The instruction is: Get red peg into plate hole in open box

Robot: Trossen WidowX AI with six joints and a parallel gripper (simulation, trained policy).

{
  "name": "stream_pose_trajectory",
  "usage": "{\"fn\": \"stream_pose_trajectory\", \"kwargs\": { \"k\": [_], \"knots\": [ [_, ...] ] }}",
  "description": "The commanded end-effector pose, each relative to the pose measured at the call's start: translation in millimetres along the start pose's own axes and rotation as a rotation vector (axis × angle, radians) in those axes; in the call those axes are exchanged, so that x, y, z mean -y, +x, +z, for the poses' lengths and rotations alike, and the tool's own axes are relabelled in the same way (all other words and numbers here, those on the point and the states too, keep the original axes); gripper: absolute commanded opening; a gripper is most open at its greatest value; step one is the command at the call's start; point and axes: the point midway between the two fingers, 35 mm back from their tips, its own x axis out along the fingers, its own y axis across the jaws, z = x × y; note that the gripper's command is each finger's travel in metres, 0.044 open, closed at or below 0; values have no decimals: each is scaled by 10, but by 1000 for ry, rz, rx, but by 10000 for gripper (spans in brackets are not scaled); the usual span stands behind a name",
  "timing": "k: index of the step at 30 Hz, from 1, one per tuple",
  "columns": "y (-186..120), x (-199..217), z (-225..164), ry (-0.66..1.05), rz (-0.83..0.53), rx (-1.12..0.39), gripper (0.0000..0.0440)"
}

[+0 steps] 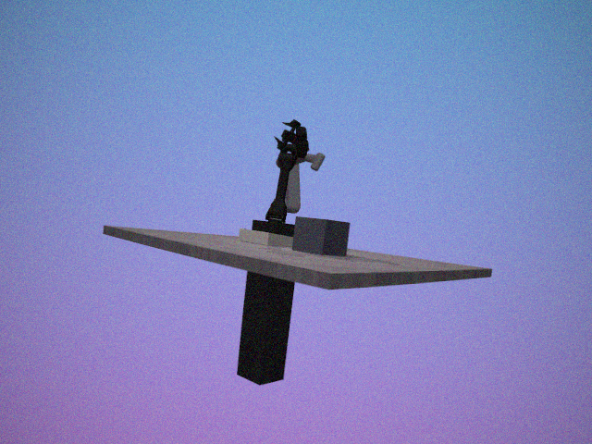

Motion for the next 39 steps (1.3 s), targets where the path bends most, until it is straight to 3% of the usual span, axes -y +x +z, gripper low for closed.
{"fn": "stream_pose_trajectory", "kwargs": {
  "k": [1, 20, 39],
  "knots": [
    [-143, 24, -175, 96, -16, -88, 440],
    [-1102, 124, -966, 552, -210, -526, 440],
    [-2361, 82, -1435, 955, -575, -907, 440]
  ]
}}
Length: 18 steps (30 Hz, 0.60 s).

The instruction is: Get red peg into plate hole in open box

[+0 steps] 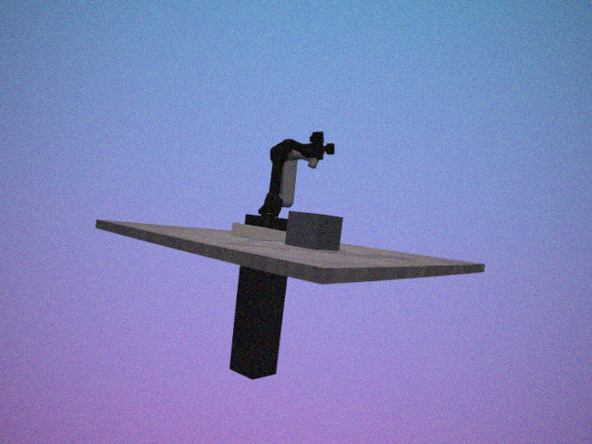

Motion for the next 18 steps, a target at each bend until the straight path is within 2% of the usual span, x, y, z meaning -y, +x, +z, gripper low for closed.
{"fn": "stream_pose_trajectory", "kwargs": {
  "k": [1, 18],
  "knots": [
    [-107, 192, -167, 95, -74, -58, 440],
    [-849, 961, -883, 507, -453, -255, 440]
  ]
}}
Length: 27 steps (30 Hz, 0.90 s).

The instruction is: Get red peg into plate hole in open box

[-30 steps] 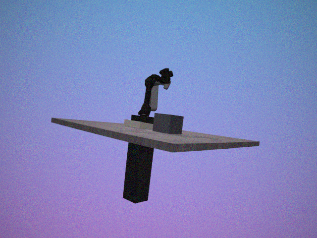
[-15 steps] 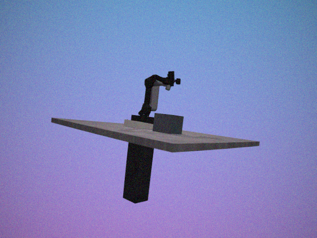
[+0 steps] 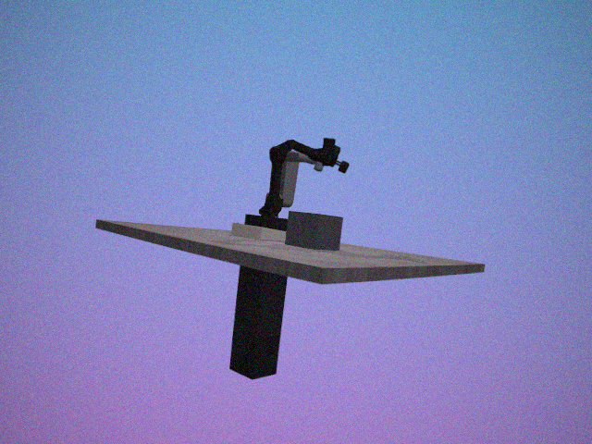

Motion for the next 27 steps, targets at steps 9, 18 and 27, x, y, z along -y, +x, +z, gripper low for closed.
{"fn": "stream_pose_trajectory", "kwargs": {
  "k": [9, 18, 27],
  "knots": [
    [-363, 765, -298, 294, -279, -77, 440],
    [-775, 1262, -528, 515, -503, -99, 440],
    [-1271, 1643, -784, 735, -727, -98, 440]
  ]
}}
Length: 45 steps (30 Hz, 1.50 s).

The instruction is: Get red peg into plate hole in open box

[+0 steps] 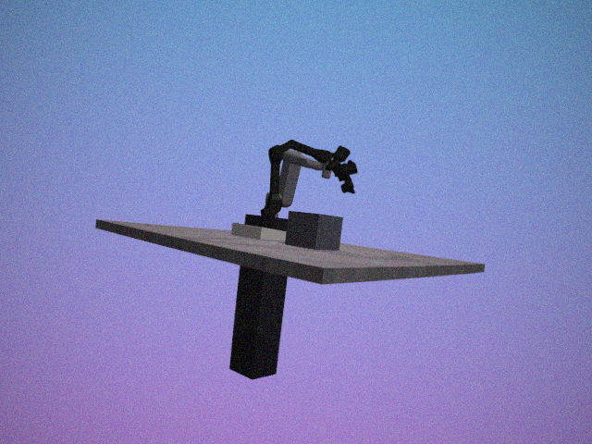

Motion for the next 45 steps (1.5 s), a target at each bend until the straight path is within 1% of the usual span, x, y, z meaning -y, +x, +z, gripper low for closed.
{"fn": "stream_pose_trajectory", "kwargs": {
  "k": [1, 12, 23, 33, 45],
  "knots": [
    [-63, 272, 5, 98, -88, 0, 440],
    [-357, 1002, -49, 394, -333, 13, 440],
    [-742, 1572, -273, 706, -556, 31, 440],
    [-1090, 1915, -610, 1003, -740, 45, 440],
    [-1409, 2143, -1146, 1355, -956, 60, 440]
  ]
}}
